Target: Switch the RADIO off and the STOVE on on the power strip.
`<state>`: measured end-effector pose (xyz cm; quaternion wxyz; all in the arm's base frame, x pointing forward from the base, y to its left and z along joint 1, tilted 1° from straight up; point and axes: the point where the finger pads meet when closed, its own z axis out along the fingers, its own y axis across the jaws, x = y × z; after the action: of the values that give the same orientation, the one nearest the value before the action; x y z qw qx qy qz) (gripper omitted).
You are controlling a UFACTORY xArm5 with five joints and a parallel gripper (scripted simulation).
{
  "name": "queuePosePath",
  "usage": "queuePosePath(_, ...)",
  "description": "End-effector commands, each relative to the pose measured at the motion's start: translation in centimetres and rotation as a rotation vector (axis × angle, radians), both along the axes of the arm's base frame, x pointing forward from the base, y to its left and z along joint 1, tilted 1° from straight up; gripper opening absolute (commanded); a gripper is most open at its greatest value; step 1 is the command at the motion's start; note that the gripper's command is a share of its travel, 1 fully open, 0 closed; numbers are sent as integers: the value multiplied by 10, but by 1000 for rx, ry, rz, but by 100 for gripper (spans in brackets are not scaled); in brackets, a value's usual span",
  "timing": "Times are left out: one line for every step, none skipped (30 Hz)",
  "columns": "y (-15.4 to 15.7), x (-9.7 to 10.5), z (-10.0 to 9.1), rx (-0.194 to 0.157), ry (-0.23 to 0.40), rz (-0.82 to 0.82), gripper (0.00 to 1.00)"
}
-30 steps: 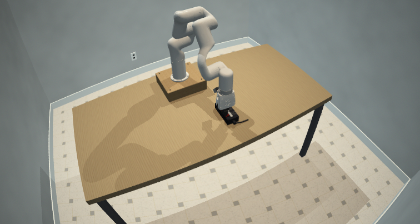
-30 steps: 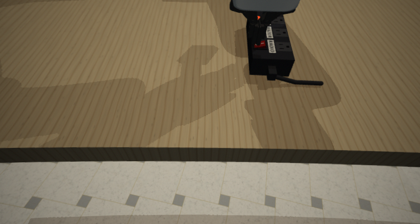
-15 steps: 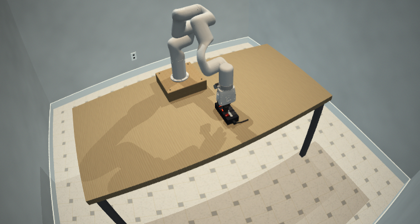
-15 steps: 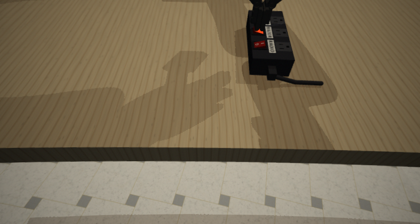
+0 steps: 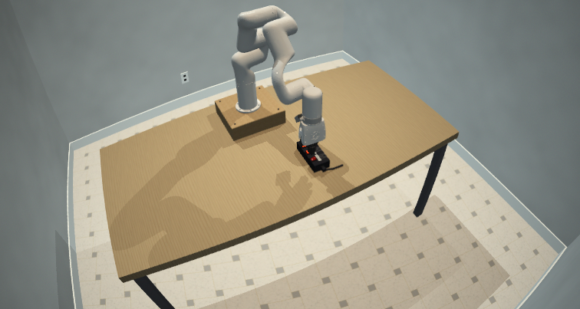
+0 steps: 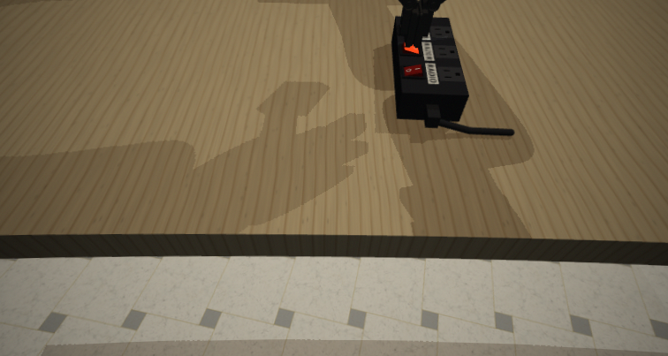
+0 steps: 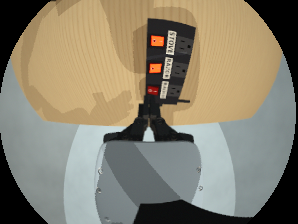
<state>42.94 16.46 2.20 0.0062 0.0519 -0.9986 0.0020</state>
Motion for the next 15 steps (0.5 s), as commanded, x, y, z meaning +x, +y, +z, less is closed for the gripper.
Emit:
queuePosePath(1,1,1,1,-4,0,0)
queuePosePath(1,1,1,1,-4,0,100)
queuePosePath(1,1,2,1,-4,0,100)
queuePosePath(1,1,2,1,-4,0,100)
queuePosePath(1,1,2,1,-4,0,100)
queuePosePath(1,1,2,1,-4,0,100)
queuePosePath(1,1,3,1,-4,0,100)
queuePosePath(1,1,5,1,-4,0,100)
queuePosePath(1,1,7,1,-4,0,100)
queuePosePath(1,1,10,1,-4,0,100)
queuePosePath(1,1,14,1,-4,0,100)
queuePosePath(1,1,18,1,-4,0,100)
queuePosePath(1,1,23,1,-4,0,100)
queuePosePath(1,1,28,1,-4,0,100)
queuePosePath(1,2,33,1,-4,0,100)
